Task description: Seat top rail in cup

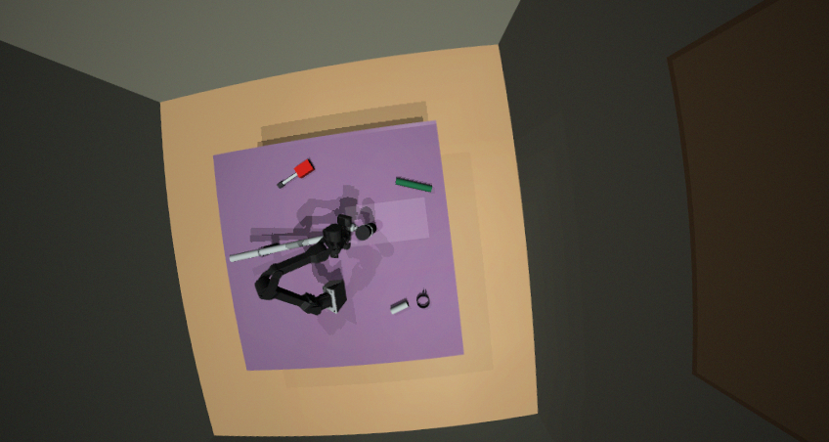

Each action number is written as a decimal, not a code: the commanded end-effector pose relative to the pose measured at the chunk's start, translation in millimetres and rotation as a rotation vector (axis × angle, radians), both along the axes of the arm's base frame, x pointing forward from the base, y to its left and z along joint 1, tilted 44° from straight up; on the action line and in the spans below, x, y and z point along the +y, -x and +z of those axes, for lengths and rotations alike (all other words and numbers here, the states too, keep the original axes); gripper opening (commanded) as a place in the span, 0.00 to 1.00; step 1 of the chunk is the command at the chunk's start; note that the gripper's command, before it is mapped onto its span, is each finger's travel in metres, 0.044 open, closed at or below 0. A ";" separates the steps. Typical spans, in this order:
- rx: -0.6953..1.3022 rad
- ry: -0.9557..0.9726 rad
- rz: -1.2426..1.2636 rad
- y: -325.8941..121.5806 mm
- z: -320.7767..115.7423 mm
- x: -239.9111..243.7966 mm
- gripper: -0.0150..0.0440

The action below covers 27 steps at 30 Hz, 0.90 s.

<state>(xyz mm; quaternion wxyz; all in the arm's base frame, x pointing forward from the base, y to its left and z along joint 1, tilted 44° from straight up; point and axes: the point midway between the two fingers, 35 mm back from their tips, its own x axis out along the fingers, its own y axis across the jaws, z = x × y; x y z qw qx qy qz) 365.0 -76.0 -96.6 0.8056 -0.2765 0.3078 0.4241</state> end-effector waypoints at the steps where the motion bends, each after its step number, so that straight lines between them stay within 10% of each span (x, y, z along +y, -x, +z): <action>1: 0.006 0.000 -0.003 0.8 -1.5 0.2 0.42; 7: -0.007 -0.001 0.012 2.6 -1.2 0.5 0.25; 27: -0.090 -0.005 0.099 13.7 0.4 1.5 0.25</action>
